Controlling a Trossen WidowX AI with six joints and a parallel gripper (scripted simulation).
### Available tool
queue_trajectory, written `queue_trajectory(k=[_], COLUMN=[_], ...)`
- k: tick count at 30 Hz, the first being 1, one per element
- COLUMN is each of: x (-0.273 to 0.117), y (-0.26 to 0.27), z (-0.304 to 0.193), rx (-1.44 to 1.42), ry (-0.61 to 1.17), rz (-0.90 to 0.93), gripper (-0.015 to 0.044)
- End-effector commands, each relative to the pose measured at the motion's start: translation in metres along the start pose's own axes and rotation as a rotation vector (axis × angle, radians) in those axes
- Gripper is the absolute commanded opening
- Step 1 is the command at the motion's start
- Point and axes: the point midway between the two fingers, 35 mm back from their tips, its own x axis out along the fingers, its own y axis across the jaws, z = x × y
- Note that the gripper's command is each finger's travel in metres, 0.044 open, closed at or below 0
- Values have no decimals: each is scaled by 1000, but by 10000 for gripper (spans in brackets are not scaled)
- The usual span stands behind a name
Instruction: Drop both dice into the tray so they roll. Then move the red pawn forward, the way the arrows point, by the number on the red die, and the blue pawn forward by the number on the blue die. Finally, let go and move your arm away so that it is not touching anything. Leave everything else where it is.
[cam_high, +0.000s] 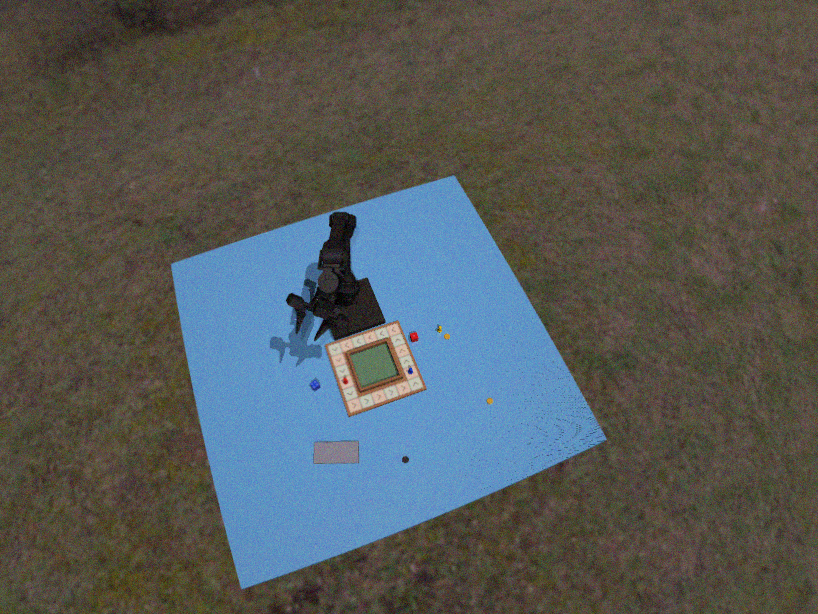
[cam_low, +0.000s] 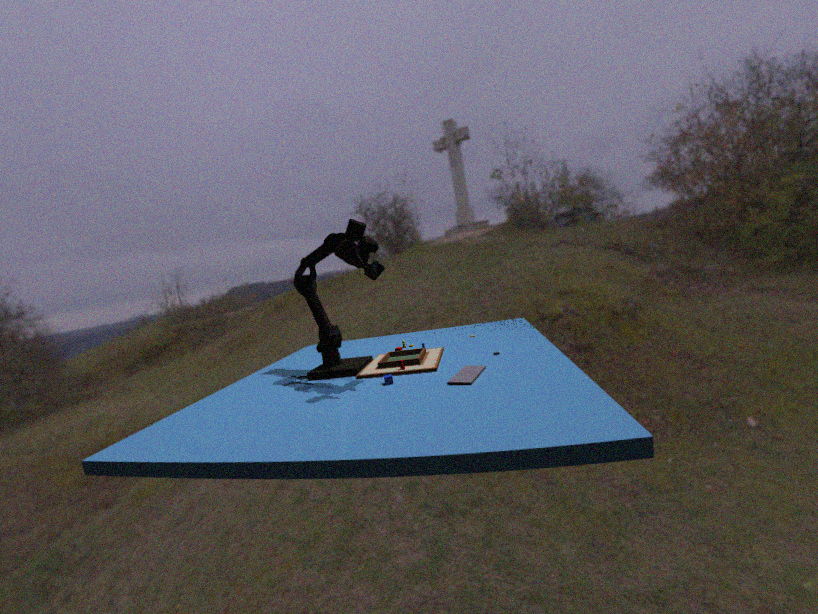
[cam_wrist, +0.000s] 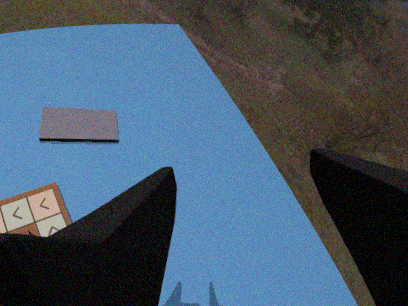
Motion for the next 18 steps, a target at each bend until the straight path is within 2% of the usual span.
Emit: queue_trajectory(k=[1,9,18], x=[12,0,-47], y=[75,209,333], z=[6,-12,-83], rx=[37,36,-7], ry=[13,131,436], rz=[205,533,740], gripper=[275,275,275])
